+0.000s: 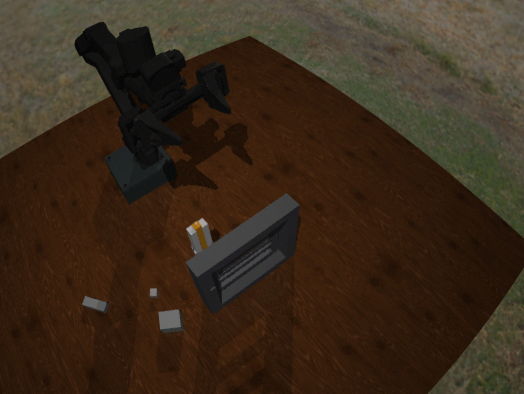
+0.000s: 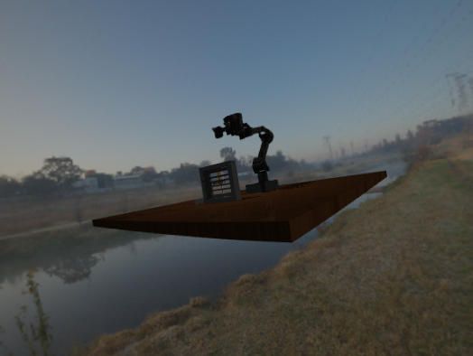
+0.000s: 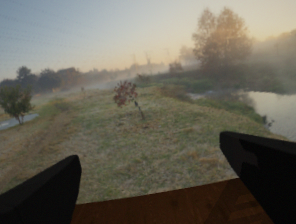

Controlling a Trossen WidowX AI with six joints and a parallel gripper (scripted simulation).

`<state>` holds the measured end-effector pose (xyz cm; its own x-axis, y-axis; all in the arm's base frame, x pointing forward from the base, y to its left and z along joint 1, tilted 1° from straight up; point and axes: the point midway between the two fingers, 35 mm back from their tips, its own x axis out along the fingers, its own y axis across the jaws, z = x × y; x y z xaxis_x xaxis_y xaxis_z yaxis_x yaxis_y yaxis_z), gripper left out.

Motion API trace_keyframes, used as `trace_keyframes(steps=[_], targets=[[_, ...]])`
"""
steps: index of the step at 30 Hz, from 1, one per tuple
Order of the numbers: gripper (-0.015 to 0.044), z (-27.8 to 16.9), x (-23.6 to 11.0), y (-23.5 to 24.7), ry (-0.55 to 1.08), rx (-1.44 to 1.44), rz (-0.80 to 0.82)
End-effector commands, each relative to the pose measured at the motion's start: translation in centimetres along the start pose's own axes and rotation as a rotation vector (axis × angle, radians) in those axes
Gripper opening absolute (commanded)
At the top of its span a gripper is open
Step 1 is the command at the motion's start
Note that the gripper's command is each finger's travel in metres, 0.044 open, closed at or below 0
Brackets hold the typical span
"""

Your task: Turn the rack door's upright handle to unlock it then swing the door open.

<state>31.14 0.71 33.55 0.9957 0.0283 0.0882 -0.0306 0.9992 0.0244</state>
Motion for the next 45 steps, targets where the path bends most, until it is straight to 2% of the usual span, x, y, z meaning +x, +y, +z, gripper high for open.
trace_keyframes(steps=[1, 4, 24, 45], targets=[[0.0374, 0.0, 0.1, 0.0, 0.004, 0.0, -0.001], [0.0295, -0.6, 0.8, -0.2, 0.062, -0.005, -0.008], [0.0294, -6.4, 4.6, -2.2, 0.568, -0.034, -0.061], [0.0294, -11.9, 4.3, -4.2, 1.102, -0.038, -0.087]])
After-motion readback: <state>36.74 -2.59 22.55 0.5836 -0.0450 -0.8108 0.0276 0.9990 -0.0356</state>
